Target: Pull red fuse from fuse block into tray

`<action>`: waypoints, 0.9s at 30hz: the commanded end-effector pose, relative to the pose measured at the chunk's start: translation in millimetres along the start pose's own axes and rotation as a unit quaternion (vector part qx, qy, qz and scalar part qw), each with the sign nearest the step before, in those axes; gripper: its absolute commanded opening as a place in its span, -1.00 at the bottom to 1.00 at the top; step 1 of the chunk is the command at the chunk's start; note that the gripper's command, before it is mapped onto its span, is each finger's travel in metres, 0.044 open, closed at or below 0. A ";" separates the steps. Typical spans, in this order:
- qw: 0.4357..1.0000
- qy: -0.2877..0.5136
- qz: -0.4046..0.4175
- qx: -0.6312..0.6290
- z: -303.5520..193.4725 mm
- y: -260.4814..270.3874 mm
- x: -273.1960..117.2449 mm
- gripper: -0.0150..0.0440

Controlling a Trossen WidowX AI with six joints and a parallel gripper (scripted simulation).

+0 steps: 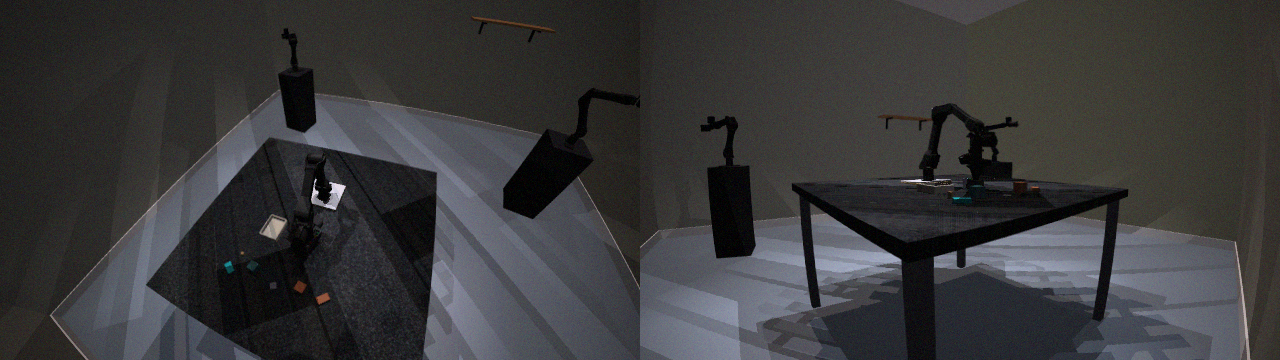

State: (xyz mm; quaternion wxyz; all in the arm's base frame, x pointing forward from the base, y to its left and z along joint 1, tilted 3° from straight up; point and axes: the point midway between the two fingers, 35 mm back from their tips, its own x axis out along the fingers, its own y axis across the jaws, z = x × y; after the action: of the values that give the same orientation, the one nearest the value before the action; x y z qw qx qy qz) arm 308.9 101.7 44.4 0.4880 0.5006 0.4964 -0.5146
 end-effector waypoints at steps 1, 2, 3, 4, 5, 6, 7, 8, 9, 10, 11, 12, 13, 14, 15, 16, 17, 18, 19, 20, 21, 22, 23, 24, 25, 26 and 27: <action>1.000 0.000 0.000 0.000 0.0 0.1 -0.1 -0.31; 1.000 0.000 0.000 0.000 0.0 0.1 -0.1 -0.33; 1.000 0.000 0.000 0.000 0.0 0.1 -0.1 -0.35; 1.000 0.000 0.000 0.000 0.0 0.1 -0.1 -0.38; 1.000 0.000 0.000 0.000 0.0 0.1 -0.1 -0.40; 1.000 0.000 0.000 0.000 0.0 0.1 -0.1 -0.42; 1.000 0.000 0.000 0.000 0.0 0.1 -0.1 -0.44; 1.000 0.000 0.000 0.000 0.0 0.1 -0.1 -0.47; 1.000 0.000 0.000 0.000 0.0 0.1 -0.1 -0.49; 1.000 0.000 0.000 0.000 0.0 0.1 -0.1 -0.49; 1.000 0.000 0.000 0.000 0.0 0.1 -0.1 -0.49; 1.000 0.000 0.000 0.000 0.0 0.1 -0.2 -0.49; 1.000 0.000 0.000 0.000 0.0 0.1 -0.4 -0.49; 1.000 0.000 0.000 0.000 0.0 0.2 -0.8 -0.49; 1.000 0.000 0.000 0.000 0.0 0.2 -1.3 -0.49; 1.000 0.000 0.000 0.000 0.0 0.2 -1.8 -0.49; 1.000 0.000 0.000 0.000 -0.1 0.3 -2.3 -0.49; 1.000 0.000 0.000 0.000 -0.1 0.3 -2.8 -0.49; 1.000 0.000 0.000 0.000 -0.1 0.3 -3.3 -0.49; 1.000 0.000 0.000 0.000 -0.1 0.3 -3.8 -0.49; 1.000 0.000 0.000 0.000 -0.1 0.4 -4.3 -0.49; 1.000 0.000 0.000 0.000 -0.1 0.4 -4.8 -0.49; 1.000 0.000 0.000 0.000 -0.1 0.4 -5.3 -0.49; 1.000 0.000 0.000 0.000 -0.1 0.4 -5.7 -0.49; 1.000 0.000 0.000 0.000 -0.1 0.5 -6.2 -0.49; 1.000 0.000 0.000 0.000 -0.1 0.5 -6.7 -0.49; 1.000 0.000 0.000 0.000 -0.1 0.5 -7.2 -0.49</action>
State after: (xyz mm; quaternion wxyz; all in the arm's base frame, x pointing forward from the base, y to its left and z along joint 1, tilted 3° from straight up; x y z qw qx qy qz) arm 308.8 101.7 48.9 0.4877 0.5001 0.4966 -0.5152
